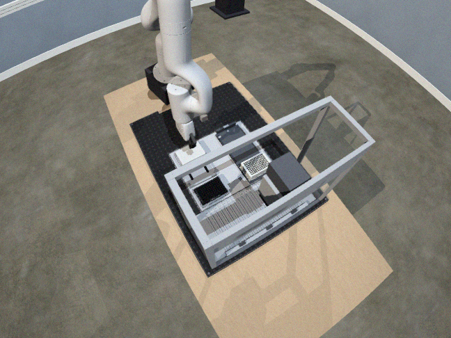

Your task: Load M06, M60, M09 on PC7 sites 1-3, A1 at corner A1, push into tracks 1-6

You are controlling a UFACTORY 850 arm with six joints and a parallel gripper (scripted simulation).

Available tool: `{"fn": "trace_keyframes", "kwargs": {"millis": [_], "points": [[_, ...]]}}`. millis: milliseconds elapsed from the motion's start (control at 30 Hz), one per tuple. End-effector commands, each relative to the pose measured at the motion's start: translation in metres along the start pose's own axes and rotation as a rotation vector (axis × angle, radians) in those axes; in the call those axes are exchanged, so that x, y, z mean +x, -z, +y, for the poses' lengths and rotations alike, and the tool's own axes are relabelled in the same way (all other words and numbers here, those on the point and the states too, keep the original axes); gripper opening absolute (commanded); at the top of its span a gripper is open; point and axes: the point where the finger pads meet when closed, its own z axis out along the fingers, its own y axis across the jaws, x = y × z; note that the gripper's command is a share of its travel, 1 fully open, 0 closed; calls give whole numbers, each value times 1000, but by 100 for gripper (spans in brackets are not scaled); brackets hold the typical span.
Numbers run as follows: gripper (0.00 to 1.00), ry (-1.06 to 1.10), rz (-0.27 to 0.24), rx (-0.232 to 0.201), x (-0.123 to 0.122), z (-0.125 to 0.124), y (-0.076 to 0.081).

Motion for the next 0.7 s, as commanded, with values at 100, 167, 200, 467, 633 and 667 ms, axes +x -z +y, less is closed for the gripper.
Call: {"fn": "trace_keyframes", "kwargs": {"millis": [100,167,200,467,633,667], "points": [[100,1,4,-6,0,1,-6],[100,1,4,-6,0,1,-10],[100,1,4,-6,0,1,-10],[100,1,4,-6,0,1,-21],[100,1,4,-6,0,1,-30],[100,1,4,-6,0,1,-31]]}}
